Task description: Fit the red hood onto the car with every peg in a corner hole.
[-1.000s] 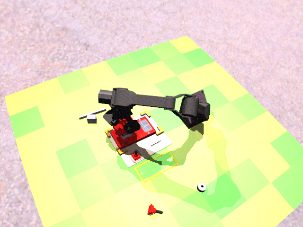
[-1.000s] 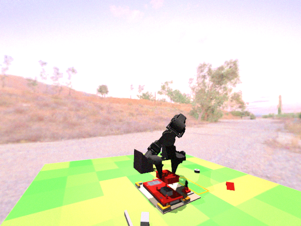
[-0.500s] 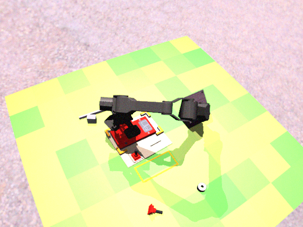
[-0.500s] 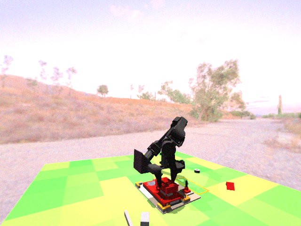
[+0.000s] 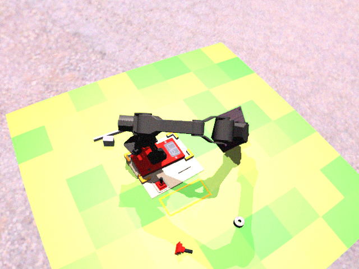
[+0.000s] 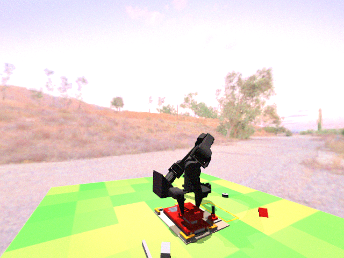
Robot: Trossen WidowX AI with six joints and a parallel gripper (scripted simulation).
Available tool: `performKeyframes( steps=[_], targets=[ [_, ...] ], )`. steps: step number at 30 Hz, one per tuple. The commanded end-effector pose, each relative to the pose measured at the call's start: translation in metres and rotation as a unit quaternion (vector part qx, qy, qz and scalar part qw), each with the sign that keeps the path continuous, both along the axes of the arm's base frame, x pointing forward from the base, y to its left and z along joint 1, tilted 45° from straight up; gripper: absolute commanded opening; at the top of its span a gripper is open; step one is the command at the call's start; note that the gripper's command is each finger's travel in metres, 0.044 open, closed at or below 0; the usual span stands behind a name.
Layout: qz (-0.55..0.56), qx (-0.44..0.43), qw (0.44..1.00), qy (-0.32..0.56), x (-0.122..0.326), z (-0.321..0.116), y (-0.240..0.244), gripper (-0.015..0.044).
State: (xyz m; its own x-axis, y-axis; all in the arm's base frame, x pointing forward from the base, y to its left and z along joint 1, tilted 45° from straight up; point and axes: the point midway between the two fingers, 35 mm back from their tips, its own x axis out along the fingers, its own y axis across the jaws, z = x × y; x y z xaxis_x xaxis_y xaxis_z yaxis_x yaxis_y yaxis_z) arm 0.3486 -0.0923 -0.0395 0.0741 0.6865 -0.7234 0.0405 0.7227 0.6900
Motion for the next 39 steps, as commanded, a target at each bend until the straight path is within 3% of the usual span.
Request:
performKeyframes(
  steps=[1,39],
  targets=[
    [-0.002,0.002,1.0,-0.001,0.0006,0.0003,0.0006,0.0],
    [-0.002,0.002,1.0,-0.001,0.0017,-0.0081,0.009,0.0]
  ],
)
